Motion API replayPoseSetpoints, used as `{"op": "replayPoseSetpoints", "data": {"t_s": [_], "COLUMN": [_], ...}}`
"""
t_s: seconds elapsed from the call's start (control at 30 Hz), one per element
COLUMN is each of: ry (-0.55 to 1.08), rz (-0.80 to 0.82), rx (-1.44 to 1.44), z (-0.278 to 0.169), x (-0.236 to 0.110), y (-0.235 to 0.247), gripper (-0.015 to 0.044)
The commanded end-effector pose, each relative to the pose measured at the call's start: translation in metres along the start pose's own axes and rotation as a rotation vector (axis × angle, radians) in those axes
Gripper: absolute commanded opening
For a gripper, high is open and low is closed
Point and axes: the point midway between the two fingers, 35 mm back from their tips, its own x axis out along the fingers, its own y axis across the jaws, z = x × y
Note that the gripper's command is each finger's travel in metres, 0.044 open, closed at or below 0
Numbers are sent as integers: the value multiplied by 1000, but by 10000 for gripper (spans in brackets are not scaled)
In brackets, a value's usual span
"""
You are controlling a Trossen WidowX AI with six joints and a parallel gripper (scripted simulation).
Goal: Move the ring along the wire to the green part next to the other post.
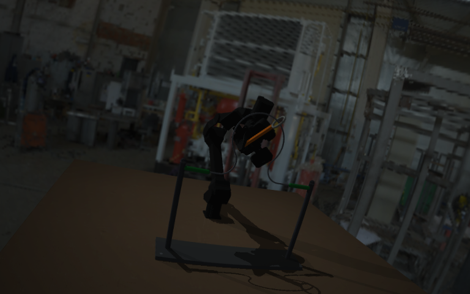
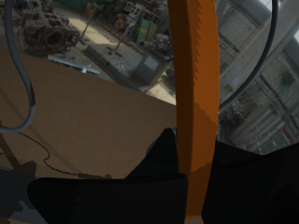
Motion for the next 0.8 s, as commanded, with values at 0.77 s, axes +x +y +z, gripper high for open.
{"op": "replayPoseSetpoints", "data": {"t_s": [0.77], "ry": [-42], "rz": [-171], "rx": [-322], "z": [2], "x": [0], "y": [-14], "gripper": [-150]}}
